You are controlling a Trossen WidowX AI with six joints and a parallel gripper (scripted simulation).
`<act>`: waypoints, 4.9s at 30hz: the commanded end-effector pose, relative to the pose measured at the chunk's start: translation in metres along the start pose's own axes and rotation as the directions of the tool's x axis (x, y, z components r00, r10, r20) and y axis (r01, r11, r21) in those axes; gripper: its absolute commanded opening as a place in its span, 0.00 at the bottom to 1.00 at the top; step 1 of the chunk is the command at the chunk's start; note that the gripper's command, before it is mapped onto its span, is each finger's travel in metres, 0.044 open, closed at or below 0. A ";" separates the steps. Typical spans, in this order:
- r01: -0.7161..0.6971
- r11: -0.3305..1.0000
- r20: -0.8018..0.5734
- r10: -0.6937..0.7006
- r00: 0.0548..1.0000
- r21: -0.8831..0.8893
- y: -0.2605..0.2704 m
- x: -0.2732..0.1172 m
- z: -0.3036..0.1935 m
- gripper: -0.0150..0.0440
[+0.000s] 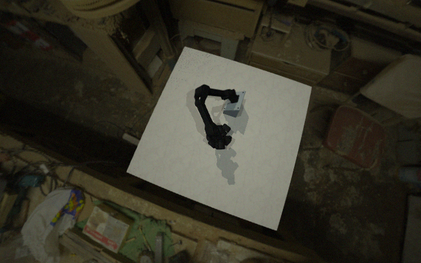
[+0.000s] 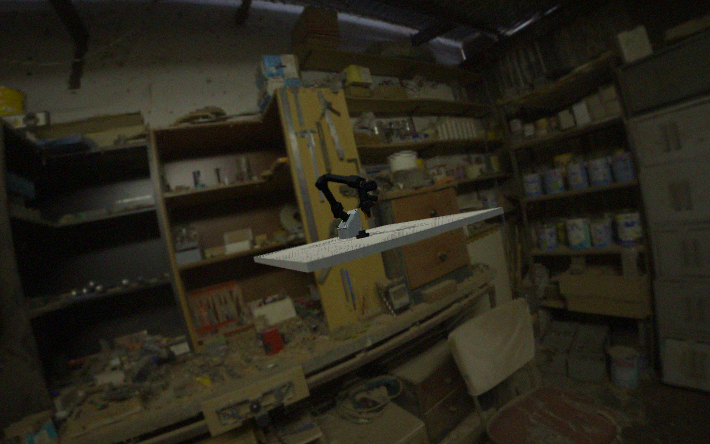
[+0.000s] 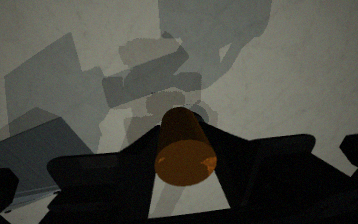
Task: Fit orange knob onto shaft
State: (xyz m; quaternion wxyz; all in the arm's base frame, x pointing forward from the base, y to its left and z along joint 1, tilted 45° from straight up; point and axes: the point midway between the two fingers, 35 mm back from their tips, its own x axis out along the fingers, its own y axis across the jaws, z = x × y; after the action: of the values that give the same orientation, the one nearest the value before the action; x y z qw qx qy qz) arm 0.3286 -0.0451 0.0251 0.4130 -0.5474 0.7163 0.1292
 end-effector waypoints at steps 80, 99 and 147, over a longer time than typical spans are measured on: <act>0.032 0.063 -0.031 -0.013 0.999 0.998 -0.021 0.016 -0.064 0.25; 0.026 -0.270 -0.031 -0.013 0.999 0.963 -0.025 0.015 -0.066 0.25; 0.016 -0.643 -0.032 -0.013 0.999 0.766 -0.022 0.040 -0.066 0.25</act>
State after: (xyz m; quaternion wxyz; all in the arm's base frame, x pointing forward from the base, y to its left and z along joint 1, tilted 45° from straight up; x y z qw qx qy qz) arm 0.3165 -0.1216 0.0436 0.6717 0.1318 0.4117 -0.6015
